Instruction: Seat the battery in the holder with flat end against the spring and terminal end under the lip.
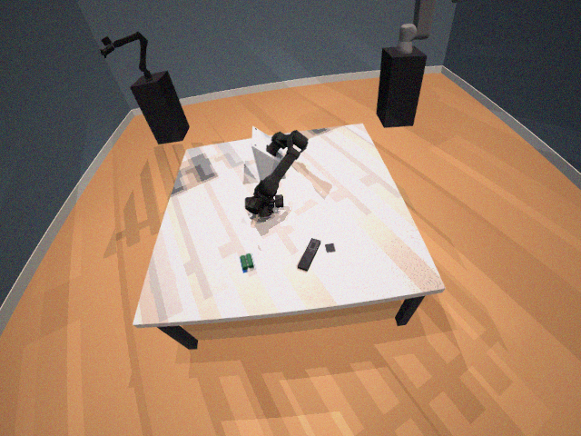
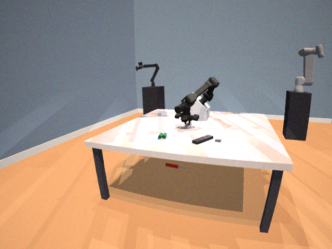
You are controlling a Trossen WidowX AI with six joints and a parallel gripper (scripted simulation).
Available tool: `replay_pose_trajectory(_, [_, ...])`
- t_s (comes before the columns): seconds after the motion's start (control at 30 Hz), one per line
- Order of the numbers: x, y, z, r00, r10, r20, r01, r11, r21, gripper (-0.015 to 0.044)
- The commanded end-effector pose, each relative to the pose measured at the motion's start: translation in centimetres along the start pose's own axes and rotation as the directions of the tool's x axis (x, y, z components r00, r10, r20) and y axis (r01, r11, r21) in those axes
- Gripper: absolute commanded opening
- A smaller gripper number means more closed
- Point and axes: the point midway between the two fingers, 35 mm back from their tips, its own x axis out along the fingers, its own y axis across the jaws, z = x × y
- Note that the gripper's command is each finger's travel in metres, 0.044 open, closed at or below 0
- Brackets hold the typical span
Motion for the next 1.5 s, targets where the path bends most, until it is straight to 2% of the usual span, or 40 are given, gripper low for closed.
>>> replay_pose_trajectory(0.0, [-0.14,-0.02,0.44,0.999,-0.006,0.033,0.006,1.0,-0.006,0.0077])
replay_pose_trajectory(1.47, [0.38,0.34,-0.32,0.978,-0.015,0.206,0.015,1.0,0.0,0.0077])
